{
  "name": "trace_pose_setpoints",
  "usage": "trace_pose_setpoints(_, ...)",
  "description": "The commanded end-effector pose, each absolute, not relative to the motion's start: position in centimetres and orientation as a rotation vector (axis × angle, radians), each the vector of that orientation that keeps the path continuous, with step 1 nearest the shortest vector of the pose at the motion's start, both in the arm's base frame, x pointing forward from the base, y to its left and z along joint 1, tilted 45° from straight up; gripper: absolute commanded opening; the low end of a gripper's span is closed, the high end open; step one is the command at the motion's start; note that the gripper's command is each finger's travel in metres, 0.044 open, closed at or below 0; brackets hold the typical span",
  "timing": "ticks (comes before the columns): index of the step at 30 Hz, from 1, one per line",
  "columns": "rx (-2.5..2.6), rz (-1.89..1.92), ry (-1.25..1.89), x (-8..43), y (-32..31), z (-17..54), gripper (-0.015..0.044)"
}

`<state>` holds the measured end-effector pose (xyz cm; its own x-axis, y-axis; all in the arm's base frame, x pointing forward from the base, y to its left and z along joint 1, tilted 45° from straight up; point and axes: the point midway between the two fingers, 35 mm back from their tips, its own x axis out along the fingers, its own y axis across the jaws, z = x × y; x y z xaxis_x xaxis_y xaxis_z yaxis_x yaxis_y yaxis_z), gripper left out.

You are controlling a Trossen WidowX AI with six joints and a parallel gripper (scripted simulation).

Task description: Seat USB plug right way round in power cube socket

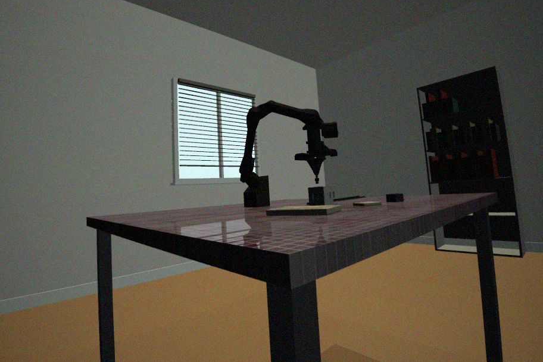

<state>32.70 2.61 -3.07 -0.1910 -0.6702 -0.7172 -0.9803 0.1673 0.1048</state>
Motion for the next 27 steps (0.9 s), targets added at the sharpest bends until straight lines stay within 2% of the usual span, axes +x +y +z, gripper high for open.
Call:
trace_pose_setpoints(1, -1.555, 0.779, 1.924, 32.83, 3.03, -2.81, 0.0)
trace_pose_setpoints(14, -1.547, 0.763, 1.928, 32.88, 3.23, -2.52, 0.0)
trace_pose_setpoints(27, -1.355, 0.435, 1.941, 32.85, 3.1, -2.58, 0.0)
